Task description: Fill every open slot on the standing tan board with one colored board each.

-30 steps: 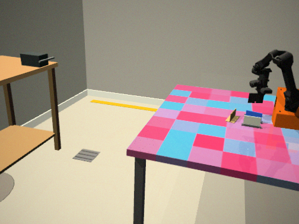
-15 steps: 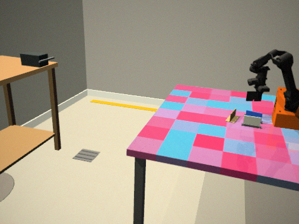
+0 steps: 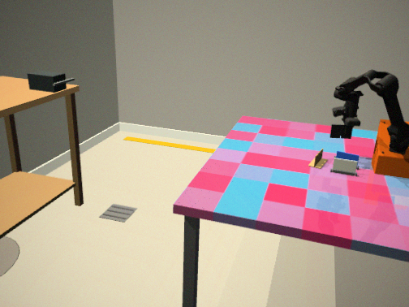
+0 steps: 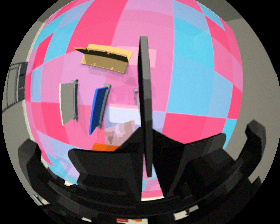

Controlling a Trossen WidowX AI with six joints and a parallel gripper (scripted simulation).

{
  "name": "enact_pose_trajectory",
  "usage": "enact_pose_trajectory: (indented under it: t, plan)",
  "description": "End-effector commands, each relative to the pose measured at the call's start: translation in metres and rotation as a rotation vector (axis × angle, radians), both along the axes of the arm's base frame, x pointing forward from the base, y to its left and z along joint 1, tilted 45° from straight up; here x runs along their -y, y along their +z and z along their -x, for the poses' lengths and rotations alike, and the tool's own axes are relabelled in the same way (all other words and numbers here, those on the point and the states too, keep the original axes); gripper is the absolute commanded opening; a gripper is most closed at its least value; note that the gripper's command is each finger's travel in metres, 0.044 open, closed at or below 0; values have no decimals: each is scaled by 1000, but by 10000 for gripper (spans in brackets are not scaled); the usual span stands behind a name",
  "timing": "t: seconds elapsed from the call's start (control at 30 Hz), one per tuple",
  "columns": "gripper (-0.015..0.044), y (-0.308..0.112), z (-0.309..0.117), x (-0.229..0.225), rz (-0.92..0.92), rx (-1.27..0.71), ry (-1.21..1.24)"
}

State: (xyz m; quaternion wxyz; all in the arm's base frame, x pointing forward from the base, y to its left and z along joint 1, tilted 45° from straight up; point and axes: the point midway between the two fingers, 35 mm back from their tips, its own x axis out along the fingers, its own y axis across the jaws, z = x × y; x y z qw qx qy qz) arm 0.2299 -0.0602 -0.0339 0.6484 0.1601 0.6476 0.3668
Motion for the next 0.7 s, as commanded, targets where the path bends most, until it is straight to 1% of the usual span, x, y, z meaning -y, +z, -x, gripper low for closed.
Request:
enact_pose_trajectory:
  t: [0.0, 0.67]
  plan:
    - [0, 7, -10, -4, 6, -2, -19]
    - [0, 28, -44, -30, 19, -122, -151]
